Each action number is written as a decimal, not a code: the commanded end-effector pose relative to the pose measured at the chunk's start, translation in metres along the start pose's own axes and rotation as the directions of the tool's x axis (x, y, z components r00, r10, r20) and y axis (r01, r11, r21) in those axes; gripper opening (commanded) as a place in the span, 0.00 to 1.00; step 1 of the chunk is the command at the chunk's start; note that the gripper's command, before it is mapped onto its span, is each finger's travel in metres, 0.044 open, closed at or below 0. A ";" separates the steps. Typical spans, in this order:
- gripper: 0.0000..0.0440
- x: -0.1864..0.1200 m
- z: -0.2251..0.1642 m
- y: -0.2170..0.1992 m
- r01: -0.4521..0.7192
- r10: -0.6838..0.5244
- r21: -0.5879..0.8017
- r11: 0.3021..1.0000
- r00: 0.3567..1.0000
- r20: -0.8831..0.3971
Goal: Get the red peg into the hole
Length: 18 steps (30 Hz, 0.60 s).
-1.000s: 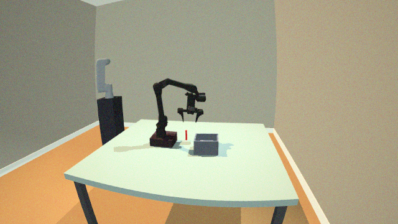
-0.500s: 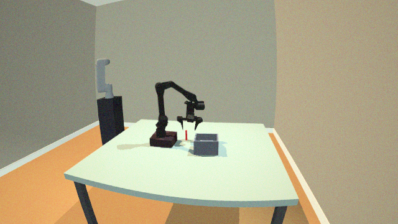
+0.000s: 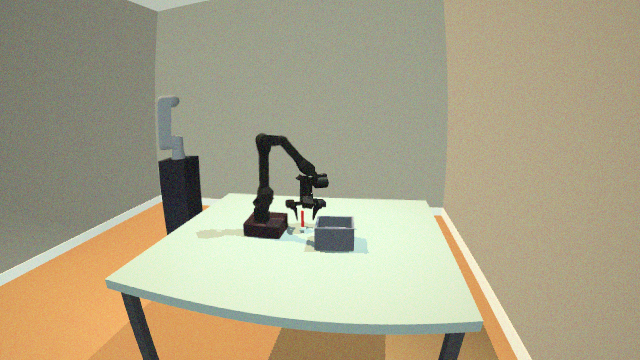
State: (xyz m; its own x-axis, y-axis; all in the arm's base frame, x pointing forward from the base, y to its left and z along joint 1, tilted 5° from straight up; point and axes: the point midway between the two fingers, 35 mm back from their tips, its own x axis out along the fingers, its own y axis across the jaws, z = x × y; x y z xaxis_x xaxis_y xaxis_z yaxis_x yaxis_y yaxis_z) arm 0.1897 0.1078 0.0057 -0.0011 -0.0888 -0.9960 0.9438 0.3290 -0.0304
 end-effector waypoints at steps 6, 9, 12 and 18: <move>0.35 0.005 -0.004 -0.006 0.029 -0.031 -0.036 0.999 0.999 -0.042; 0.17 0.004 -0.005 -0.006 0.034 -0.037 -0.053 0.998 0.997 -0.063; 0.00 0.002 -0.005 -0.005 0.037 -0.043 -0.066 0.997 0.996 -0.082; 0.00 -0.013 0.006 -0.001 -0.010 0.007 -0.119 0.993 1.000 -0.029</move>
State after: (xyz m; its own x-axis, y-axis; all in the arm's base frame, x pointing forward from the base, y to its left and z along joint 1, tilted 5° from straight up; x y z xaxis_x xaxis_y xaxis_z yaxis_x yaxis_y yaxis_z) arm 0.1872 0.1044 0.0128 -0.0281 -0.0511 -0.9983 0.9056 0.4215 -0.0471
